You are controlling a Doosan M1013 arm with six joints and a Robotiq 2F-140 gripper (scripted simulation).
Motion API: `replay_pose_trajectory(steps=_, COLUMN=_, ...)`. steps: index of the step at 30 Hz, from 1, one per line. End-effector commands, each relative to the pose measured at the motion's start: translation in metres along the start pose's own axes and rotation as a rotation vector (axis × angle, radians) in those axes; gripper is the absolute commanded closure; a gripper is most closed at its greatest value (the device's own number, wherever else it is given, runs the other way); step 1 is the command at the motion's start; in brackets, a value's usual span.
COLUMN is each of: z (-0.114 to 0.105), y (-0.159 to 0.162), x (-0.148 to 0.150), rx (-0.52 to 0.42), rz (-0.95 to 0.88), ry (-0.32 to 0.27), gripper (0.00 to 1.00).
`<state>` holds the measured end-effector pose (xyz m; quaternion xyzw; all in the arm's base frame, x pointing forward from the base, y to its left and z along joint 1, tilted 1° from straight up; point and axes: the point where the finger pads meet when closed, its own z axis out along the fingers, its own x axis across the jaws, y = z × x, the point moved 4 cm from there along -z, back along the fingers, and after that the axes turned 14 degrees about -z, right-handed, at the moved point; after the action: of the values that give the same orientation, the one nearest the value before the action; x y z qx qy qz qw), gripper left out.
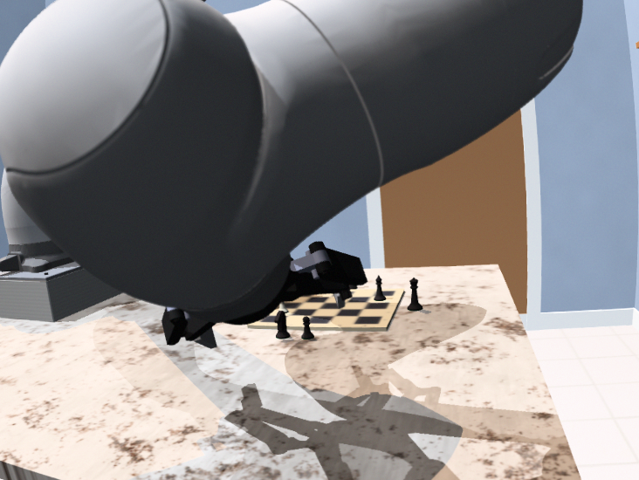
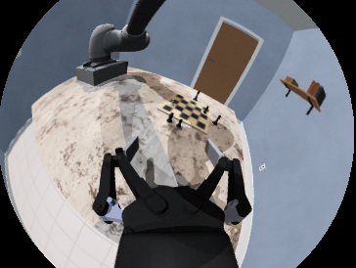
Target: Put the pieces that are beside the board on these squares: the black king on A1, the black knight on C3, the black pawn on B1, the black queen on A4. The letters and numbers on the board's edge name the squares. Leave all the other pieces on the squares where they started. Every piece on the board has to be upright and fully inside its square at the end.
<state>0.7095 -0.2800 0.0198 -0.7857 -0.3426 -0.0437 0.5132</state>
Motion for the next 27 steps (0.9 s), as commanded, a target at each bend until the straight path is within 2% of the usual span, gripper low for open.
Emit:
replay_pose_trajectory(steps=1, z=0.012, y=-0.005, x=-0.017, rx=0.015, rz=0.222, ry=0.130, gripper=0.00)
replay_pose_trajectory(steps=4, z=0.019, y=-0.008, x=-0.026, rx=0.044, rz=0.361, ry=0.207, gripper=0.00)
replay_pose_trajectory(steps=7, z=0.021, y=-0.009, x=-0.030, rx=0.059, rz=0.421, ry=0.241, gripper=0.00)
replay_pose_trajectory(steps=27, z=0.022, y=-0.009, x=-0.031, rx=0.061, rz=0.431, ry=0.246, gripper=0.00)
